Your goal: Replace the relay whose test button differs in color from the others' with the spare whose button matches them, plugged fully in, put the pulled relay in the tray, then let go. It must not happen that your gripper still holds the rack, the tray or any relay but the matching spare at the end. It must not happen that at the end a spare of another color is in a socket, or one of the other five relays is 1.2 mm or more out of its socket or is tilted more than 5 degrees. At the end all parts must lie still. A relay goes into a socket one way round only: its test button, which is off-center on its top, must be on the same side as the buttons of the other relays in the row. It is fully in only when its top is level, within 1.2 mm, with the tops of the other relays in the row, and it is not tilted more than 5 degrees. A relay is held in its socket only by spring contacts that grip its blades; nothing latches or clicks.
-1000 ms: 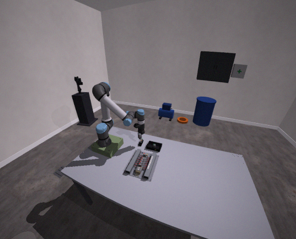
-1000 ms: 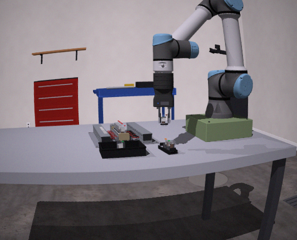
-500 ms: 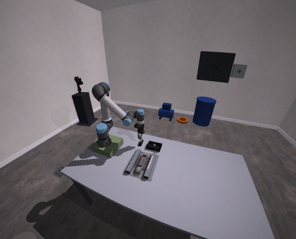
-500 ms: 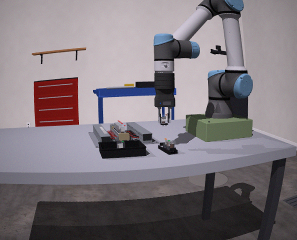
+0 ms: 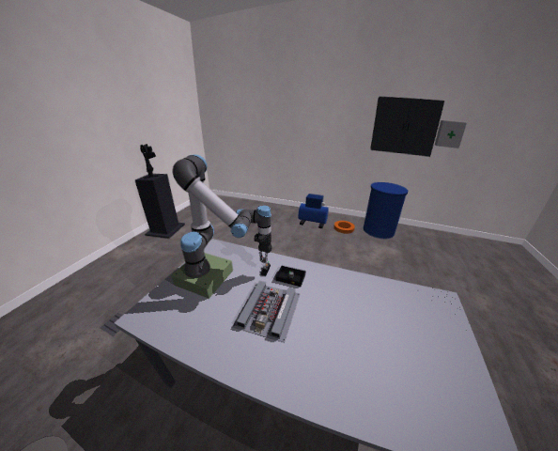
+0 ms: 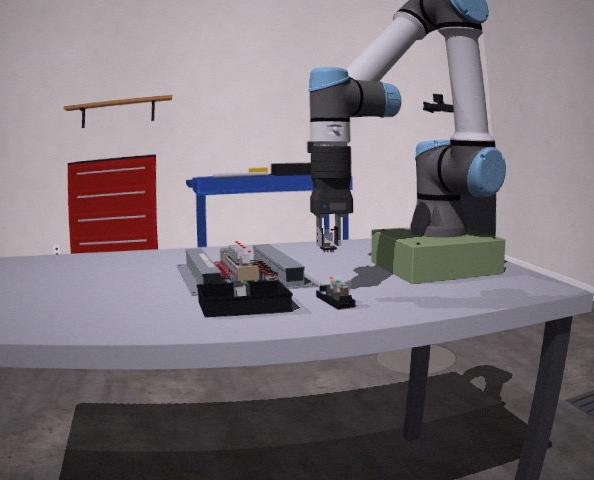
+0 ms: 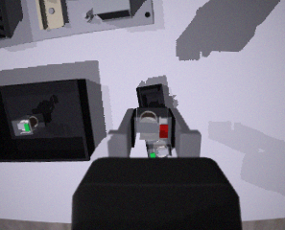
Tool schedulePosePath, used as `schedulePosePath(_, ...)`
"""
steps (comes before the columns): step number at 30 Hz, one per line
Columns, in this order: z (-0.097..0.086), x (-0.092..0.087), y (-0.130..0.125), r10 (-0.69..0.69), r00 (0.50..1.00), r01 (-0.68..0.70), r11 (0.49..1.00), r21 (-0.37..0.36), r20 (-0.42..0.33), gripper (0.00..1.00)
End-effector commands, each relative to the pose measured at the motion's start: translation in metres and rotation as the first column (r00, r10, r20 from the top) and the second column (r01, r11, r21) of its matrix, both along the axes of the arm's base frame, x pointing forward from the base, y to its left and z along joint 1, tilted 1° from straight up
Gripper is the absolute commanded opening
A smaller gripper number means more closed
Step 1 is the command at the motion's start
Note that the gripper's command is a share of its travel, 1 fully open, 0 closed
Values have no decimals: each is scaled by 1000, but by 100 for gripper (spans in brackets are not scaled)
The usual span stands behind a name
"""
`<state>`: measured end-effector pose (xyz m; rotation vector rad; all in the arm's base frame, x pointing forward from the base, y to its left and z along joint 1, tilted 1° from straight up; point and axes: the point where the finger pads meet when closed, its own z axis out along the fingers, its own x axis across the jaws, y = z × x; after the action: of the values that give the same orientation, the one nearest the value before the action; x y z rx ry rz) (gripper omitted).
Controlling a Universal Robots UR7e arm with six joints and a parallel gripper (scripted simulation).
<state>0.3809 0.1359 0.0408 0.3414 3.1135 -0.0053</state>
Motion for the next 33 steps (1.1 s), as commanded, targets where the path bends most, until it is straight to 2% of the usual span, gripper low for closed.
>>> schedulePosePath(1, 0, 0, 0, 91, 996, -91, 996, 1, 1, 0)
schedulePosePath(13, 0, 0, 0, 91, 996, -91, 996, 1, 1, 0)
schedulePosePath(18, 0, 24, -55, 91, 996, -91, 996, 1, 1, 0)
schedulePosePath(30, 0, 24, -55, 91, 996, -91, 996, 1, 1, 0)
schedulePosePath(33, -1, 37, -87, 90, 996, -90, 996, 0, 1, 0)
